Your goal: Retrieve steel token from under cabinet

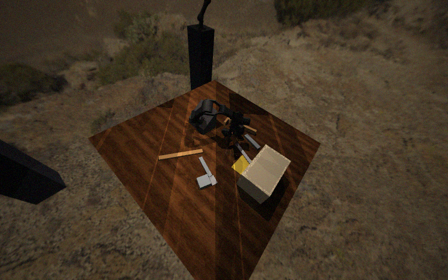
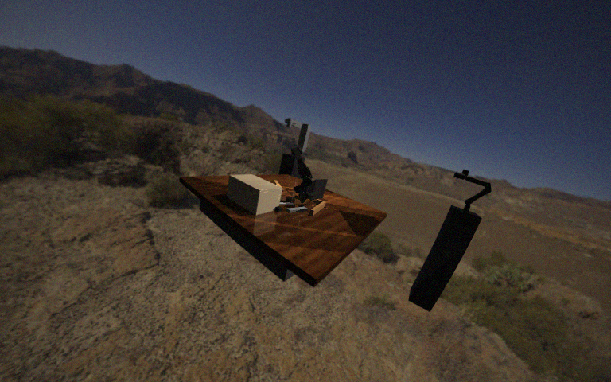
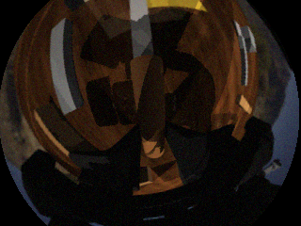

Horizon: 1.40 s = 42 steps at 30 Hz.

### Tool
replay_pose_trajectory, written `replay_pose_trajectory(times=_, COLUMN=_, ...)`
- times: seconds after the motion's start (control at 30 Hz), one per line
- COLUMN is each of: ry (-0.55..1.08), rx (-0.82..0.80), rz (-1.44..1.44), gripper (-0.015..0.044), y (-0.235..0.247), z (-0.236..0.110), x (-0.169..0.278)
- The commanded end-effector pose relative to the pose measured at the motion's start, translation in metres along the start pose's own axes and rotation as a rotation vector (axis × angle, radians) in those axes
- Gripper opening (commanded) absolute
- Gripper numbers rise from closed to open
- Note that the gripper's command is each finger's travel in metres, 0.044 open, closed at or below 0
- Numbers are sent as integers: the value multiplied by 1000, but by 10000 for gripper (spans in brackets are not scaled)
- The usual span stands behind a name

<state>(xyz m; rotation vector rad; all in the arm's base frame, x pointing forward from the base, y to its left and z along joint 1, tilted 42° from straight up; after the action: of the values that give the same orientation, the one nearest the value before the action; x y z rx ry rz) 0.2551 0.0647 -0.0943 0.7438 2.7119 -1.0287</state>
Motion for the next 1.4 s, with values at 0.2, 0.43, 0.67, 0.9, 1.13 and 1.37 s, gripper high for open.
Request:
replay_pose_trajectory(times=0.2, ry=2, rx=-1, rz=3, gripper=0, y=4, z=0, x=-20)
replay_pose_trajectory(times=0.43, ry=2, rx=-1, rz=3, gripper=0, y=6, z=0, x=-31)
replay_pose_trajectory(times=0.67, ry=1, rx=-1, rz=3, gripper=0, y=8, z=0, x=-41)
replay_pose_trajectory(times=0.9, ry=1, rx=0, rz=3, gripper=0, y=10, z=0, x=-51)
replay_pose_trajectory(times=1.13, ry=1, rx=0, rz=4, gripper=0, y=11, z=0, x=-61)
replay_pose_trajectory(times=1.37, ry=0, rx=0, rz=4, gripper=0, y=13, z=0, x=-70)
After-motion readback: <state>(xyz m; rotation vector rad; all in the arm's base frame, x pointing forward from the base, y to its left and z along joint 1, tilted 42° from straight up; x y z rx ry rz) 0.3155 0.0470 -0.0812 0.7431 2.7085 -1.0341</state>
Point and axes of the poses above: the point midway between the two fingers, 35 mm back from their tips, its own z axis out along the fingers, its own y axis across the jaws, x = y × z, the point moved 3 cm from there along -z, back along the fingers, and after that the axes turned 10 degrees about z, right-handed, at the moved point
